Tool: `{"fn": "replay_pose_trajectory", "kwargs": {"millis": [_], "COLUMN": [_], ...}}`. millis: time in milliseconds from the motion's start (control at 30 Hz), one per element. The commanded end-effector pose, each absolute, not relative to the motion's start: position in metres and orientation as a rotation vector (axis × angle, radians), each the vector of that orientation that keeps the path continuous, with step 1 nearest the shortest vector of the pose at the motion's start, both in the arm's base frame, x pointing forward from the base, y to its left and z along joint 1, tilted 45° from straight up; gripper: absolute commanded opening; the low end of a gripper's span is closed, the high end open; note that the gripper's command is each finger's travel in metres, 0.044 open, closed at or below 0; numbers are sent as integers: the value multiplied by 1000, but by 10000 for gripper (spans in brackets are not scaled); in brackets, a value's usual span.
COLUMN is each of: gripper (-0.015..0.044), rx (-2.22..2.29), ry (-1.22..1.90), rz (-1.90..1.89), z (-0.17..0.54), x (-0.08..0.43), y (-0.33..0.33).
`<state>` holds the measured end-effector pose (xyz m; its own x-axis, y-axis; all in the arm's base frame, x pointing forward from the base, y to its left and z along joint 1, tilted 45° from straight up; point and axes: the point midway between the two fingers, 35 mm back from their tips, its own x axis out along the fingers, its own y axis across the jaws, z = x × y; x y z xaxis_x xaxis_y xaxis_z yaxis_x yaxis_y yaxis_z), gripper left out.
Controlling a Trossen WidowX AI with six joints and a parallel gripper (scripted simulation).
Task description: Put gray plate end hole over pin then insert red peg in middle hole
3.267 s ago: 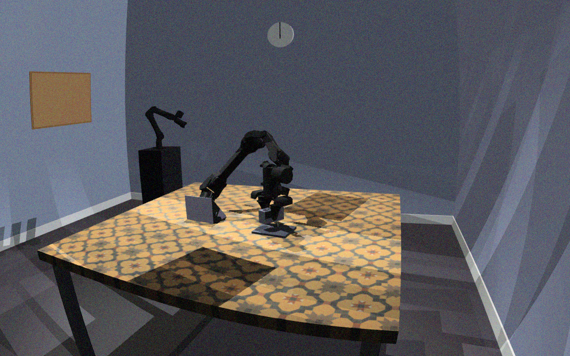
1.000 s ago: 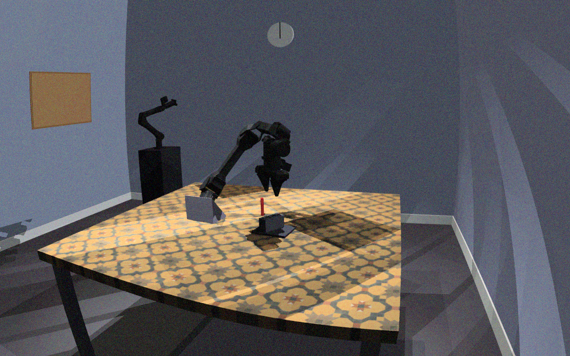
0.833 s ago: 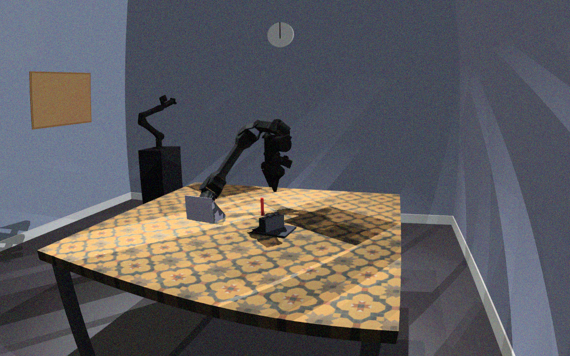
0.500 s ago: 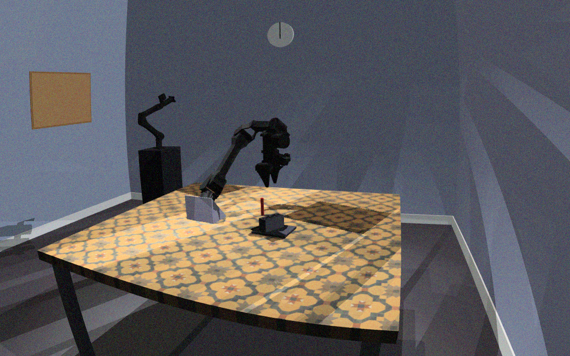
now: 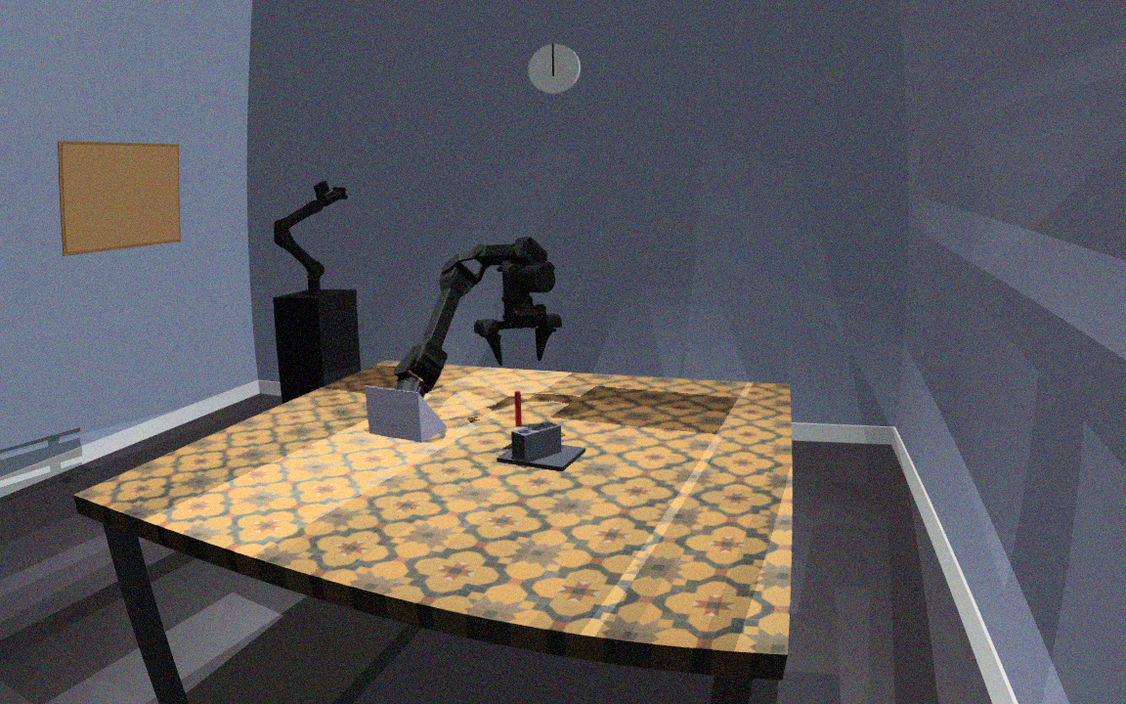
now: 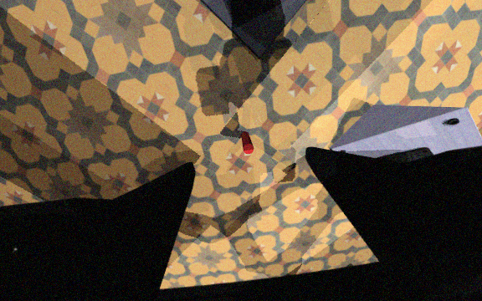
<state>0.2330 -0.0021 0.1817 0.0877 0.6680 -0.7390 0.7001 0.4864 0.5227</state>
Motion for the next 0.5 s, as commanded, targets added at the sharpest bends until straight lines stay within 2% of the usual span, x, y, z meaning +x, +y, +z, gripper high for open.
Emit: {"fn": "replay_pose_trajectory", "kwargs": {"millis": [0, 467], "gripper": [440, 440], "rx": [1337, 1399], "ry": [1644, 1701], "rz": [-165, -221], "z": [182, 160], "x": [218, 222], "y": [9, 30]}}
